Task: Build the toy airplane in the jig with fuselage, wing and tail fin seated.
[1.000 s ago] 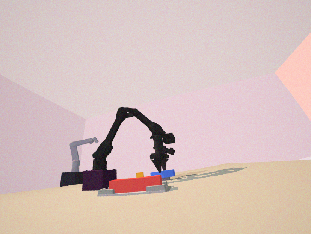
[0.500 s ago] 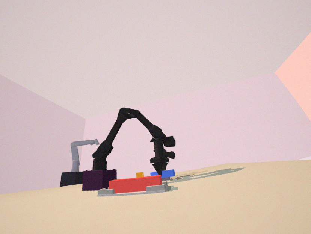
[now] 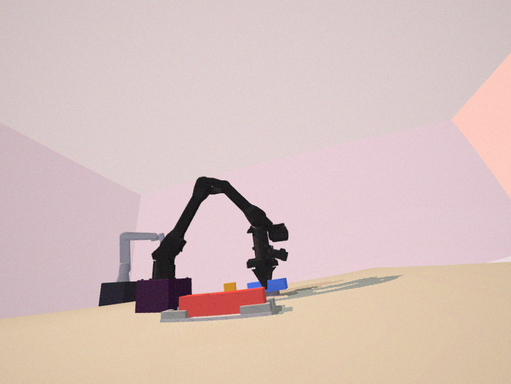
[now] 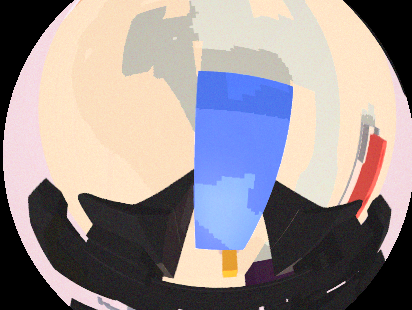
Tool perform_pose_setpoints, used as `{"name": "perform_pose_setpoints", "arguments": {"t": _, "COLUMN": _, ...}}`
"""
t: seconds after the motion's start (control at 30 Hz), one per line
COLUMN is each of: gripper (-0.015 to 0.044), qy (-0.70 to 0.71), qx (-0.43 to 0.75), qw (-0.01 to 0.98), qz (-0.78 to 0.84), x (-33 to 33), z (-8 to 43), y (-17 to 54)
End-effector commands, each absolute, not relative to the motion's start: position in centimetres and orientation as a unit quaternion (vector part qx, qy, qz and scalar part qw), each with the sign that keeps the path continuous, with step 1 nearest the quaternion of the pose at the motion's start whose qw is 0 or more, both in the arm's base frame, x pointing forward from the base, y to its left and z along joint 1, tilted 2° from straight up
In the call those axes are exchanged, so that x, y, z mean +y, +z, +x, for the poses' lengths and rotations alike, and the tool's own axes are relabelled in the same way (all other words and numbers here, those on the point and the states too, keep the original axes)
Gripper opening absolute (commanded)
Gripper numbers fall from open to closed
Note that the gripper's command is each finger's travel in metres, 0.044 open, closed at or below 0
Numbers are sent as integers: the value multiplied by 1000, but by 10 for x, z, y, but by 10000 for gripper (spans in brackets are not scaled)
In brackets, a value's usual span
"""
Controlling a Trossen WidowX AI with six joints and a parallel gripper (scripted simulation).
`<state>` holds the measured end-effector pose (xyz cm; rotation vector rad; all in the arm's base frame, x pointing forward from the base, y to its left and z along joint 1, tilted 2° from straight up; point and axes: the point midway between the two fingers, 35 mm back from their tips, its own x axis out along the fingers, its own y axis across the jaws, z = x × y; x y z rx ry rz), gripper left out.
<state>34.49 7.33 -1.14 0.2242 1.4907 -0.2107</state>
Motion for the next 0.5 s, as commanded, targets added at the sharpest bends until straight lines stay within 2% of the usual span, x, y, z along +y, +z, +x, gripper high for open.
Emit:
{"name": "perform_pose_setpoints", "arguments": {"t": 0.0, "gripper": 52, "qy": -97, "qx": 675, "qw": 724, "qz": 102, "x": 73, "z": 345, "y": -11}}
{"name": "perform_pose_setpoints", "arguments": {"t": 0.07, "gripper": 0, "qy": -97, "qx": 676, "qw": 724, "qz": 102, "x": 73, "z": 345, "y": -8}}
{"name": "perform_pose_setpoints", "arguments": {"t": 0.47, "gripper": 0, "qy": -95, "qx": 678, "qw": 722, "qz": 101, "x": 74, "z": 347, "y": 25}}
